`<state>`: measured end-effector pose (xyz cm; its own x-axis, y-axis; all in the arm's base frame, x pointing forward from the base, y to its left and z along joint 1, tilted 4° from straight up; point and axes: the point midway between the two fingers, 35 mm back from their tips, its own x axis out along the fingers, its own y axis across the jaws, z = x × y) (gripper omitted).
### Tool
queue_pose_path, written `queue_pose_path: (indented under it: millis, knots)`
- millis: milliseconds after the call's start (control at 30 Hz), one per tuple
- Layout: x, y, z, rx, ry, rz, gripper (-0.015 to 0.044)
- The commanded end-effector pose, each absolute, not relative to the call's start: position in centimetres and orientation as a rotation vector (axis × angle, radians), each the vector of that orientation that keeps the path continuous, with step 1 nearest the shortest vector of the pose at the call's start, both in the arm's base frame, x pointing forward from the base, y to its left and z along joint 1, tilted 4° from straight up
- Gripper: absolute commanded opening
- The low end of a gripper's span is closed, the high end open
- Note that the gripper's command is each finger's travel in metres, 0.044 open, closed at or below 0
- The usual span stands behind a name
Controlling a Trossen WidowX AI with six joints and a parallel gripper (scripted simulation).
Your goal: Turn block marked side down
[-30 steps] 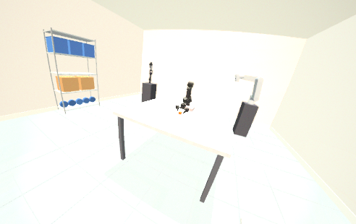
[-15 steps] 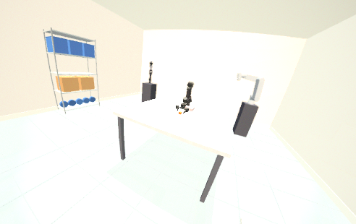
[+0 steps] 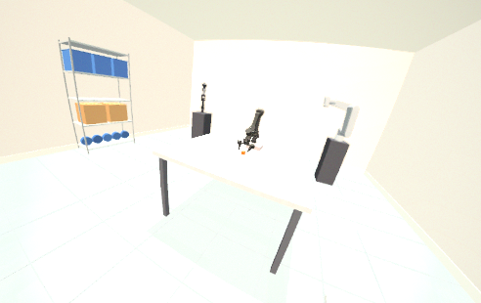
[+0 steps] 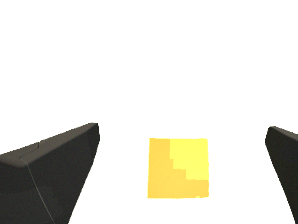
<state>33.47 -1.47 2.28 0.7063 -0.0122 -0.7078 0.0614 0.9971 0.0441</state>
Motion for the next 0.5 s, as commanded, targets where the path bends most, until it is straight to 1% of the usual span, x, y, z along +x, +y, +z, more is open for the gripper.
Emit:
queue_pose_path:
  millis: [0, 333, 467]
  knots:
    - [30.3, -1.3, 7.4, 0.072, 0.979, -0.020, 0.0440]
    - [30.2, -1.3, 7.5, 0.073, 0.990, -0.020, 0.0440]
    - [31.2, -1.4, 7.9, 0.076, 1.107, -0.024, 0.0440]
